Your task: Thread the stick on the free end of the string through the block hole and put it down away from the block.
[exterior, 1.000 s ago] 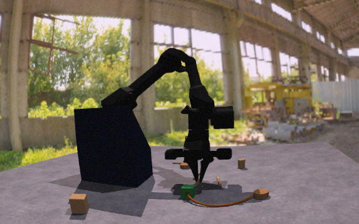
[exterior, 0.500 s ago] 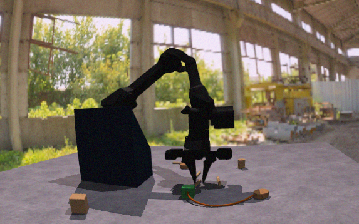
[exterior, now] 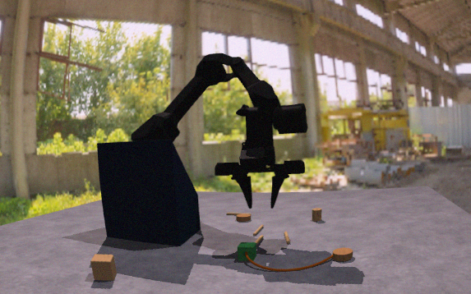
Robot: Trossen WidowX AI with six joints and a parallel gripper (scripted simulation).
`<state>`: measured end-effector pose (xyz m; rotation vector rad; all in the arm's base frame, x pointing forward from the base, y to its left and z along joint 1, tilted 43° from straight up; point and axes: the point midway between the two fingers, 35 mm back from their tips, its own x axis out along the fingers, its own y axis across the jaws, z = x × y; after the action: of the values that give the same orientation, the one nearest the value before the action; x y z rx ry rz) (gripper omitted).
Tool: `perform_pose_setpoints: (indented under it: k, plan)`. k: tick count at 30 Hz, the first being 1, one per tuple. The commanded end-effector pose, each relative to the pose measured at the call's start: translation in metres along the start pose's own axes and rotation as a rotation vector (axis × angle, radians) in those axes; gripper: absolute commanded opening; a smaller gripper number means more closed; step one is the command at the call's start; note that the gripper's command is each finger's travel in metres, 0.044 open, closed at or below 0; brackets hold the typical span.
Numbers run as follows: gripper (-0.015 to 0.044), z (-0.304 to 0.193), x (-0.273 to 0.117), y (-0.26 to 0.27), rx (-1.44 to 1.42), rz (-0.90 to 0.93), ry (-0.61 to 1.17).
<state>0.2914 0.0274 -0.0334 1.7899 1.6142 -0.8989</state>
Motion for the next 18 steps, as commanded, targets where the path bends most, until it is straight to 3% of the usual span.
perform_pose_setpoints:
  k: [1,7,18]
  plan:
    - [0.0289,0.000,0.000,0.001,-0.001,0.004,0.000]
    - [0.0440,0.002,-0.021,0.001,-0.001,0.002,-0.002]
    - [0.0440,0.002,-0.026,0.001,0.002,0.005,0.003]
